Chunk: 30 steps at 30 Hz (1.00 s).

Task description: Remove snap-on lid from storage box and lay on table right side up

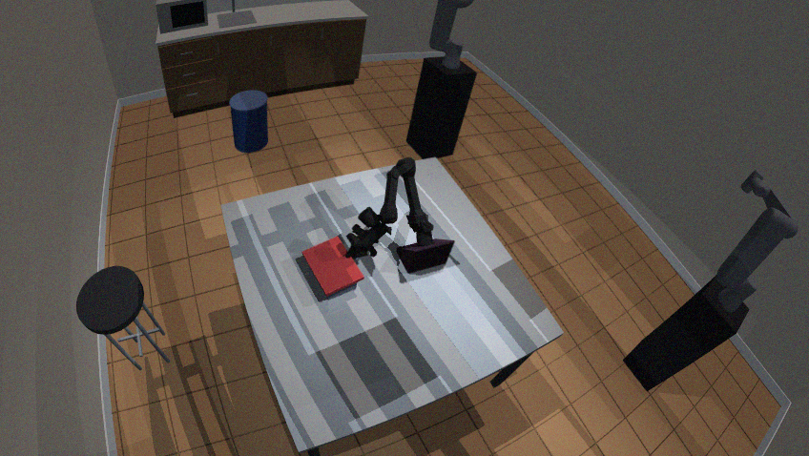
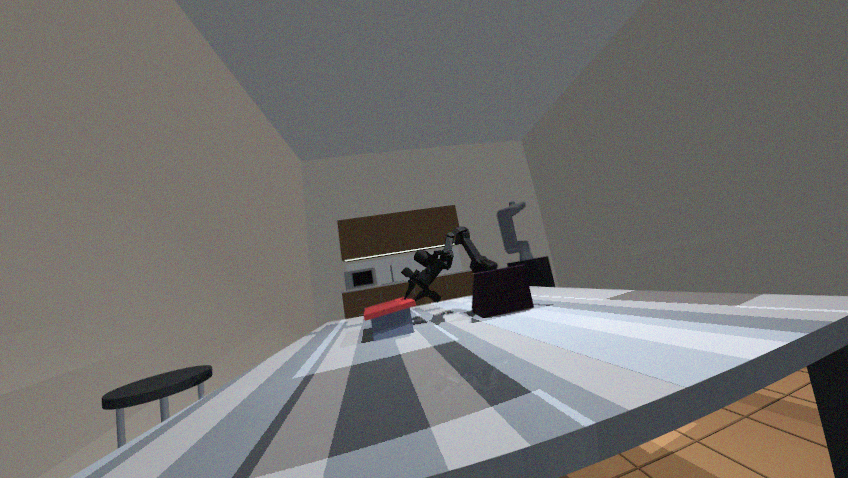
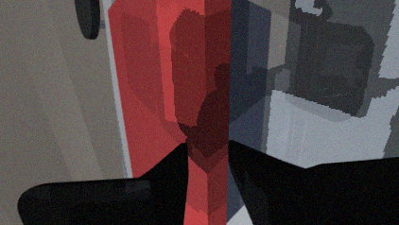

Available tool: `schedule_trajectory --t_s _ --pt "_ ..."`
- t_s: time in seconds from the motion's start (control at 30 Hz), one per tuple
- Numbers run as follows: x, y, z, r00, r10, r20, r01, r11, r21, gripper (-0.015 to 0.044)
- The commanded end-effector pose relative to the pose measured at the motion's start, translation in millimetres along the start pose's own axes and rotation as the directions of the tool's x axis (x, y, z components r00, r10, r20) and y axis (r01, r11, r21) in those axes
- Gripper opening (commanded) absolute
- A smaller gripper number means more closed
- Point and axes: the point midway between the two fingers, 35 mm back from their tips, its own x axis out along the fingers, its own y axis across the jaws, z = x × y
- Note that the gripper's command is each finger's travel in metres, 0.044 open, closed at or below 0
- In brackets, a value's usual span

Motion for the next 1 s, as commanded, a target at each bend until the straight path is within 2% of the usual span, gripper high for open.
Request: schedule_trajectory --t_s 0.0,0.97 --pt "-0.2 0.4 0.0 1.000 -0.004 0.001 0.004 1.000 0.002 0.0000" --pt "1.1 2.4 0.0 1.000 -0.001 0.001 0.001 1.000 0.000 0.0000"
